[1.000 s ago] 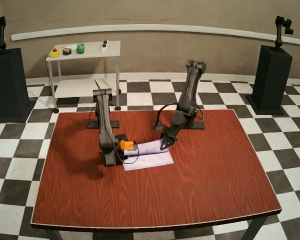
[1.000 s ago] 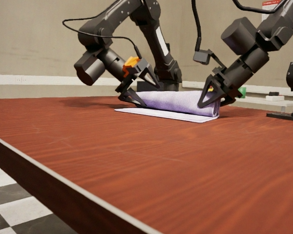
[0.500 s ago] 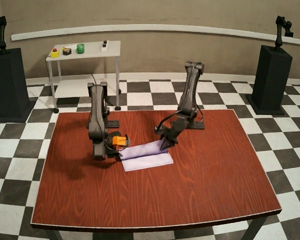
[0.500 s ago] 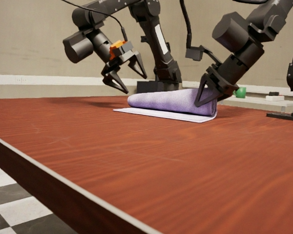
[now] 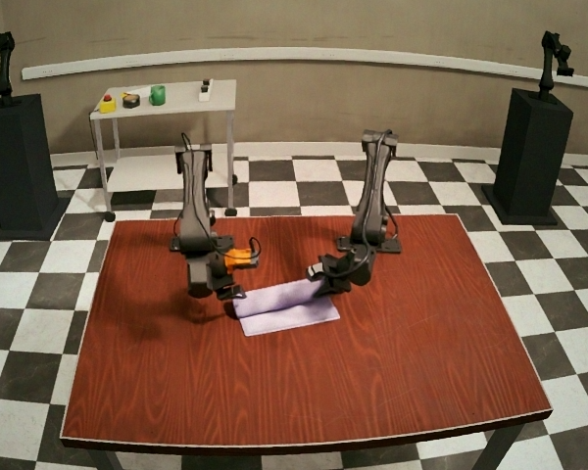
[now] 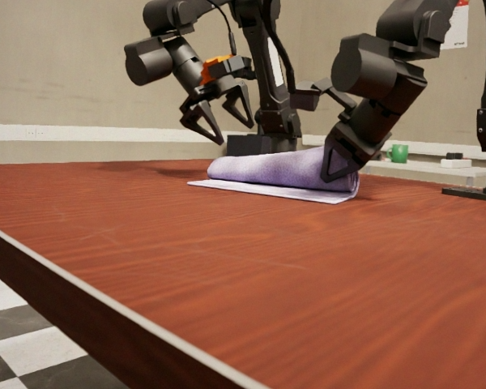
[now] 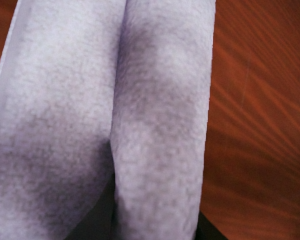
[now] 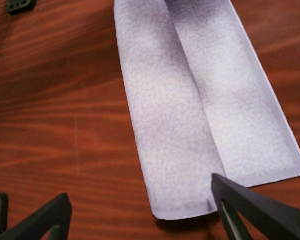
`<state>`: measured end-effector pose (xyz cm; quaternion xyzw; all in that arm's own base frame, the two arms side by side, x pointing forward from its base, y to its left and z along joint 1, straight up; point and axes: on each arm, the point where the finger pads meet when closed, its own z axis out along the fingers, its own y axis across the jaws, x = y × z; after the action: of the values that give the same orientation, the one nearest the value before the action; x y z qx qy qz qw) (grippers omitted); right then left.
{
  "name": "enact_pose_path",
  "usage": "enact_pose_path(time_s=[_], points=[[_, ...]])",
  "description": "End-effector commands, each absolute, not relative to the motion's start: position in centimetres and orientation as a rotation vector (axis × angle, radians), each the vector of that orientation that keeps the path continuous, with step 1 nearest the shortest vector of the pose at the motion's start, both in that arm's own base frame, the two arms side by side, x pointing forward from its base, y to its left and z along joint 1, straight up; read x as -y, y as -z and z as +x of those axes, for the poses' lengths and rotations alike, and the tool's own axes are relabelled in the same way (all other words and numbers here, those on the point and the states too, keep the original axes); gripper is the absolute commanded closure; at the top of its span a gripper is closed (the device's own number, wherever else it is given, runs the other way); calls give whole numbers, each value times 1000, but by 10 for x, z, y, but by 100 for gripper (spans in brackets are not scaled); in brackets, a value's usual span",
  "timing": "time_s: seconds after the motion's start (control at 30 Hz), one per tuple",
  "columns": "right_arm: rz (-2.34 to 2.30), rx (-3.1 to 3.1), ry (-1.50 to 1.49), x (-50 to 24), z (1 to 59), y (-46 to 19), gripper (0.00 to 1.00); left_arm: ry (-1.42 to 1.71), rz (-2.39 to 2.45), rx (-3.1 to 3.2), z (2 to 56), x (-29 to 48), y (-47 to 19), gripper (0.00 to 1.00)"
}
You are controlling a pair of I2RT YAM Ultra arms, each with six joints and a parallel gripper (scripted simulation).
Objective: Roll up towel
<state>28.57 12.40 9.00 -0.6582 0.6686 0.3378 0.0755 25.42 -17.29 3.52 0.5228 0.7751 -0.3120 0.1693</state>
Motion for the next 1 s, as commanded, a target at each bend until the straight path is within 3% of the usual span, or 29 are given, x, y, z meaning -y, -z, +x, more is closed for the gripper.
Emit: enact_pose_path(time_s=[0.0,0.4,0.97], points=[[-1970,-1845,-832,-132,287,-90,8,1088,1484,-2235,246,176,-46,62],[-1909,-1510,-410,-147,268,-94,4,1409,1387,-2349,246,176,-48,62],[-1910,-1467,-379,-143,278,-105,2,1472,1364,-2368,246,176,-37,62]])
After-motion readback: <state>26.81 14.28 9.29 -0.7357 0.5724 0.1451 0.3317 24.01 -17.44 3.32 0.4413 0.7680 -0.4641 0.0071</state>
